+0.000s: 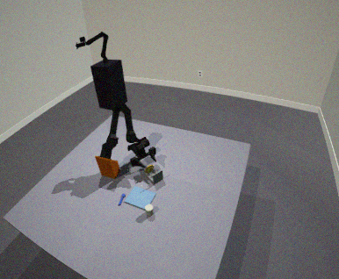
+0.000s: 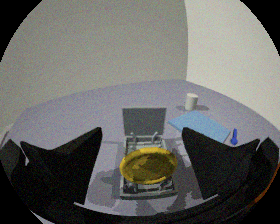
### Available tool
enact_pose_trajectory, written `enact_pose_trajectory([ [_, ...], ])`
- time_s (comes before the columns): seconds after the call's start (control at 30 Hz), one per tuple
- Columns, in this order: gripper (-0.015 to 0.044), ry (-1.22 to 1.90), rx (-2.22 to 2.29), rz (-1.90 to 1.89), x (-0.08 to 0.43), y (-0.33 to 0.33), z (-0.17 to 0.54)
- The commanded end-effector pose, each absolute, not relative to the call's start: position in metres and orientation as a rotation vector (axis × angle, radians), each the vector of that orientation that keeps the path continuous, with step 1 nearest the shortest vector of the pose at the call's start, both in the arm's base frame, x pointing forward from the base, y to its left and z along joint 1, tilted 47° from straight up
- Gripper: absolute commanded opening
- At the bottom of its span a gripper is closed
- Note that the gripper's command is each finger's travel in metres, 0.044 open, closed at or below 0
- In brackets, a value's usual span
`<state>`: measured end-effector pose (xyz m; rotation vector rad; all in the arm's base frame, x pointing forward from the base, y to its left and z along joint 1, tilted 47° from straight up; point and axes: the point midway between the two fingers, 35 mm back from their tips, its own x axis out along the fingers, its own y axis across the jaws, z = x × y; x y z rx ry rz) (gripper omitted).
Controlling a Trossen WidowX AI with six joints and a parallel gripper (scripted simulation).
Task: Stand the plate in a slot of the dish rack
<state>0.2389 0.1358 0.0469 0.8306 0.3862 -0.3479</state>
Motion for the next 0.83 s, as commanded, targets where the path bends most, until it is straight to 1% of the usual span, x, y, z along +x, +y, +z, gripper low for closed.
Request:
enact_pose_trajectory([
  [0.0, 0.04, 0.383, 0.828, -0.351, 0.242, 0.114, 0.068],
  [0.27, 0.04, 0.359, 0.811, -0.345, 0.248, 0.079, 0.101],
  [0.4, 0.04, 0.387, 0.766, -0.356, 0.251, 0.077, 0.099],
  [0.8, 0.04, 0.645, 0.44, -0.419, 0.265, 0.054, 0.075],
])
